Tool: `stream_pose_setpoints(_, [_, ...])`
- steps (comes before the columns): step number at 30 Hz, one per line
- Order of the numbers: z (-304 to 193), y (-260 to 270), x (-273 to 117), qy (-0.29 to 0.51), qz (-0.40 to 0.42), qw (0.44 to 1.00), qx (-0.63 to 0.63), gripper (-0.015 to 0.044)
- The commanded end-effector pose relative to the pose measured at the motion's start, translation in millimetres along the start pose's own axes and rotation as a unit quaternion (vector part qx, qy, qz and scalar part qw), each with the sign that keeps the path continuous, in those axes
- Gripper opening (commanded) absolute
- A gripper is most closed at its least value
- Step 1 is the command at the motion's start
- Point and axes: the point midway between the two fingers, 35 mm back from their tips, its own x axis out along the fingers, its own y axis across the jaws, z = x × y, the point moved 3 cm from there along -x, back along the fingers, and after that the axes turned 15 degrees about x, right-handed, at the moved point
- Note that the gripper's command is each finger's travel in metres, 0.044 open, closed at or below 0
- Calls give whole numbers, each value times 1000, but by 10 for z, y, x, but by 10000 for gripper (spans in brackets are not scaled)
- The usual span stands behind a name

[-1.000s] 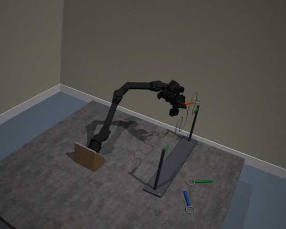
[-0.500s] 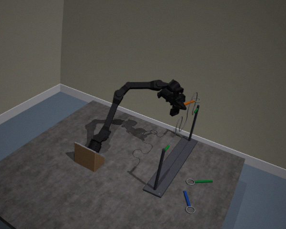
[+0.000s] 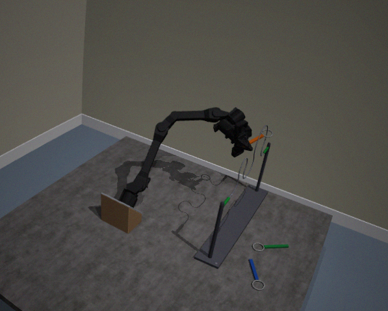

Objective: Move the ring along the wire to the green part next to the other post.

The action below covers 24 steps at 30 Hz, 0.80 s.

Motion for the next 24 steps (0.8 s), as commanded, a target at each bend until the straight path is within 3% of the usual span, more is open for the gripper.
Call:
stream_pose_setpoints(1, [24, -5, -21, -2, 10, 1000, 25, -150])
stream_pose_setpoints(24, [15, 74, -23, 12, 74, 985, 153, -150])
